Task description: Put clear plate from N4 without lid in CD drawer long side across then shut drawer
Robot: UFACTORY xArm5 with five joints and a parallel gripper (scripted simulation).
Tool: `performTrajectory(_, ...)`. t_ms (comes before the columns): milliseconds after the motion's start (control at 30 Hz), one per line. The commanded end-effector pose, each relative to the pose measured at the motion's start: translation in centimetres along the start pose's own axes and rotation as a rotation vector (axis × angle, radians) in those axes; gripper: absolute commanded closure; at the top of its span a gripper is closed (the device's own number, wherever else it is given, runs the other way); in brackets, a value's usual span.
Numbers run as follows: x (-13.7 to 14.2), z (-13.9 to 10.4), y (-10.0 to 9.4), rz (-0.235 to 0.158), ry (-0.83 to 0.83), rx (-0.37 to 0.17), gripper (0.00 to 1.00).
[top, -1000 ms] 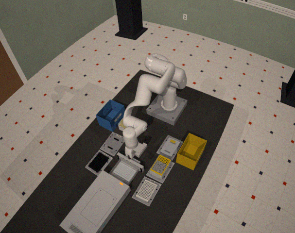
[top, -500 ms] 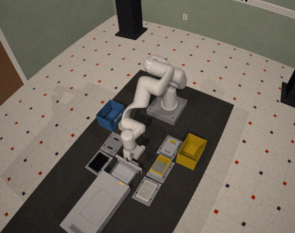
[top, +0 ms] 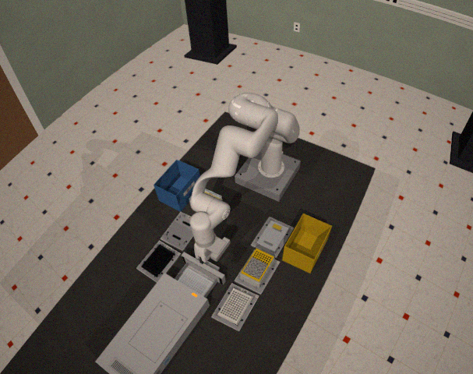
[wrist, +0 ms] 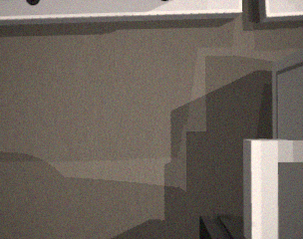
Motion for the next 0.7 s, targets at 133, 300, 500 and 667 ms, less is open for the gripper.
performTrajectory(133, 1.1, 0.2, -0.2, -0.006, 0.0, -0.011, 1.0)
performTrajectory(300, 1.6, 0.3, -0.2, -0.006, 0.0, -0.011, 1.0)
performTrajectory(500, 2.4, 0.4, -0.2, -0.006, 0.0, -0.011, 1.0)
performTrajectory(667, 3.3, 0.4, -0.2, -0.006, 0.0, -0.011, 1.0)
Point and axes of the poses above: the point where the finger pads meet when closed, its own y axis out along the fingers, its own x axis across the jaws, z = x × y, the point moved 8 cm from there along -y, back along the fingers, and after that the axes turned 6 degrees about y, right-handed, at the moved point
